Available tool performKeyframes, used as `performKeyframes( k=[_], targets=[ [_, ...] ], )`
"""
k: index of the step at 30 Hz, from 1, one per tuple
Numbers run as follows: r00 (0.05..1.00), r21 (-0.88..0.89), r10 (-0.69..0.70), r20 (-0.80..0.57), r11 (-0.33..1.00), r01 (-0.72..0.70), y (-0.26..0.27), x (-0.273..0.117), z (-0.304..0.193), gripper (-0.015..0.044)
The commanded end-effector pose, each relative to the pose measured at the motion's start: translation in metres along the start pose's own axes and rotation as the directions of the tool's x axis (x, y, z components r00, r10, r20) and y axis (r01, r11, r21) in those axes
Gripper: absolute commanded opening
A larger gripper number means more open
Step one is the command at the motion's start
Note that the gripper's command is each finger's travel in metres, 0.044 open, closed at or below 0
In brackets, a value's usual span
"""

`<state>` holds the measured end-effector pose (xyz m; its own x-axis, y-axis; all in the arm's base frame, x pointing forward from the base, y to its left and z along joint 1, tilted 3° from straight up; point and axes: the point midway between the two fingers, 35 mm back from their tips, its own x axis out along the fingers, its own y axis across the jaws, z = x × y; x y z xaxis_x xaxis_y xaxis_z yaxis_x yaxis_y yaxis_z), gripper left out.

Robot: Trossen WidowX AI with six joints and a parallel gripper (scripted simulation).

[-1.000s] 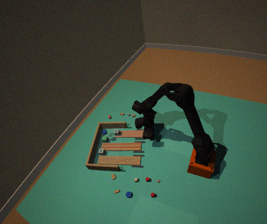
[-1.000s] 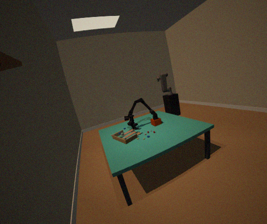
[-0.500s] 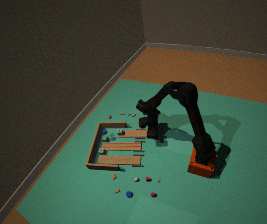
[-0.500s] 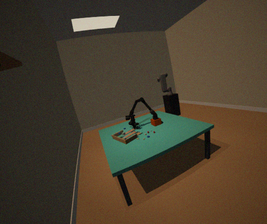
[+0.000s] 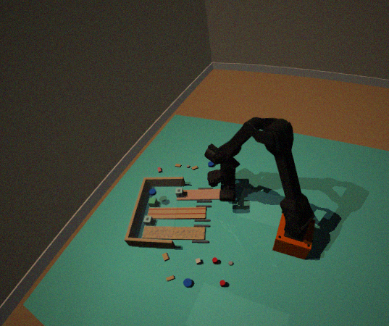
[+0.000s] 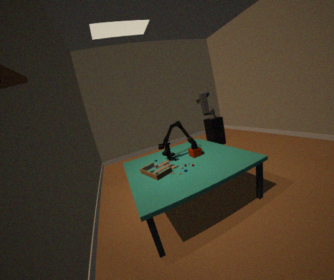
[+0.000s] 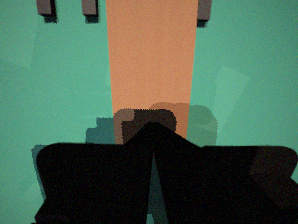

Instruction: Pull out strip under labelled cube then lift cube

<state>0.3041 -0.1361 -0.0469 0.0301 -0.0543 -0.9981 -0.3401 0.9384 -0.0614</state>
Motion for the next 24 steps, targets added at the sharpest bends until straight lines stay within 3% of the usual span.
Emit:
performKeyframes(
  k=[1, 24],
  targets=[
    [0.999, 0.003, 0.016, -0.032, 1.0, -0.016, 0.004, 0.006, -0.016, 0.0],
    [0.999, 0.003, 0.016, -0.034, 1.0, -0.016, 0.003, 0.005, -0.05, 0.0]
  ],
)
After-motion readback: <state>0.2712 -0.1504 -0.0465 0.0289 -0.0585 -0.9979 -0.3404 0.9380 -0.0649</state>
